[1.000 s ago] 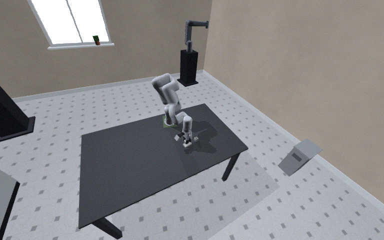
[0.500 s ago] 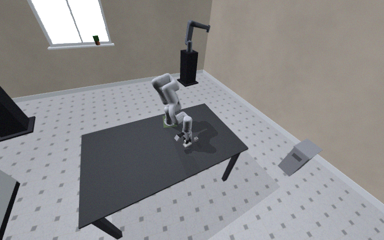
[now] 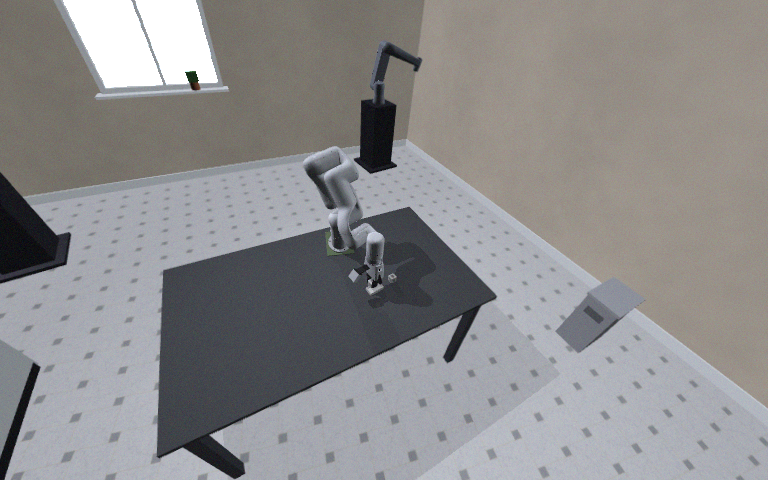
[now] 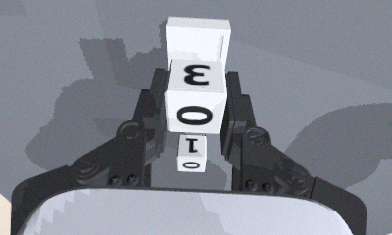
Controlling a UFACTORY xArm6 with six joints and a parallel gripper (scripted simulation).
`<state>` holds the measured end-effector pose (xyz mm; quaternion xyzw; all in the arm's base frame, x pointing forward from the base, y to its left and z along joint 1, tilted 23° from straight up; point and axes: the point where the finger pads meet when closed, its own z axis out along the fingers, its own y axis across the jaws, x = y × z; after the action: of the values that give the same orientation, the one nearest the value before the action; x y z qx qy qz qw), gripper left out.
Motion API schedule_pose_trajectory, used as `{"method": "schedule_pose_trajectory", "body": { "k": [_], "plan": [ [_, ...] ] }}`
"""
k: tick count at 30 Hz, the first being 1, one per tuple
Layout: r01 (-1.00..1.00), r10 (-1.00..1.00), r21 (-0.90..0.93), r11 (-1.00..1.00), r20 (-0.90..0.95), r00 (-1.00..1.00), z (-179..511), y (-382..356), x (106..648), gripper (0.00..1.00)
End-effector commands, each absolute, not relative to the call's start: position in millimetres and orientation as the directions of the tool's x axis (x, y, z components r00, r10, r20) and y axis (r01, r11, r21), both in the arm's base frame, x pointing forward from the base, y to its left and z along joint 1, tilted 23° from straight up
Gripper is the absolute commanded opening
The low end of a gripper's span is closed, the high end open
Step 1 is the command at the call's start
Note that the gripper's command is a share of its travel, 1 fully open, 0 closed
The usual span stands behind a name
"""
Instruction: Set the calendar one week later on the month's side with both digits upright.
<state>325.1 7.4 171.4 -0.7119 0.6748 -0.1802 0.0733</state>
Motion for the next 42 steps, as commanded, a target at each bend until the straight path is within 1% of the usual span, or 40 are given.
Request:
{"method": "schedule_pose_trajectory", "body": {
  "k": [1,42],
  "plan": [
    [-0.933,-0.987,-0.351,-0.079,0.157,0.024,173,8,326,0.29],
    [-0.933,-0.987,-0.351,-0.079,0.157,0.024,150,4,335,0.29]
  ]
}}
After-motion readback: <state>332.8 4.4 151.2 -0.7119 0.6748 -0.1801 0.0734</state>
